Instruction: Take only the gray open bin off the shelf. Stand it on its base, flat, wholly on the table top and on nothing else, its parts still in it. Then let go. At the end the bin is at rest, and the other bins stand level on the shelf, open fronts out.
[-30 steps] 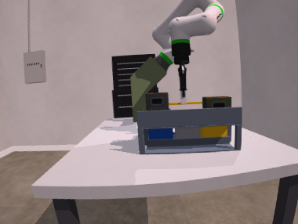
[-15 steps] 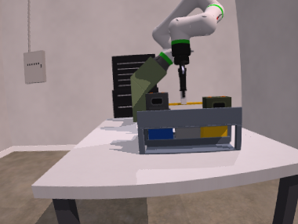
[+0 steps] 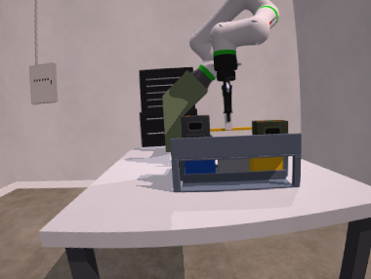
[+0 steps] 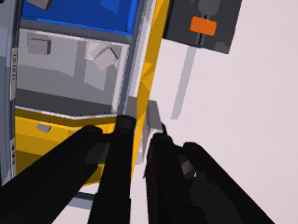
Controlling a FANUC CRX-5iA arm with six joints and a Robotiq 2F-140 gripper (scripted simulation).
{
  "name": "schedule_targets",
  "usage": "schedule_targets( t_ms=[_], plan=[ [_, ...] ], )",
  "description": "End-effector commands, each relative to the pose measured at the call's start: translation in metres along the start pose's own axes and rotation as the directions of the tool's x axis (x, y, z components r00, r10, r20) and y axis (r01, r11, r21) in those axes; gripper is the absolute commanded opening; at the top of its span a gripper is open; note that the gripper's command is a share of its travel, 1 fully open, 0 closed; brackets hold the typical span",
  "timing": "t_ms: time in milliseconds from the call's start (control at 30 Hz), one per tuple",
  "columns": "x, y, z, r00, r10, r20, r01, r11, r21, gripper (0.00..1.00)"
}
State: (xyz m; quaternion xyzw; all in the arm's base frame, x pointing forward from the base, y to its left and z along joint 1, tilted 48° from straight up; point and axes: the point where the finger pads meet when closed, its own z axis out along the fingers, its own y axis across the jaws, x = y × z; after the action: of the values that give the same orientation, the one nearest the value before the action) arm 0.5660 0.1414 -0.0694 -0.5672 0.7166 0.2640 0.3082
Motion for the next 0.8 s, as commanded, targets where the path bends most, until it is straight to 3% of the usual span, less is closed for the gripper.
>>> schedule_targets(
  t_ms=[0,433,600,767],
  plan=[
    [0.0,0.027,0.0,1.0,0.0,0.0,0.0,1.0,0.0,0.0],
    [0.0,0.035,0.0,1.0,0.0,0.0,0.0,1.0,0.0,0.0],
    [0.0,0.075,0.001,1.0,0.0,0.0,0.0,1.0,0.0,0.0],
    [0.0,0.075,0.001,1.0,0.0,0.0,0.0,1.0,0.0,0.0]
  ],
)
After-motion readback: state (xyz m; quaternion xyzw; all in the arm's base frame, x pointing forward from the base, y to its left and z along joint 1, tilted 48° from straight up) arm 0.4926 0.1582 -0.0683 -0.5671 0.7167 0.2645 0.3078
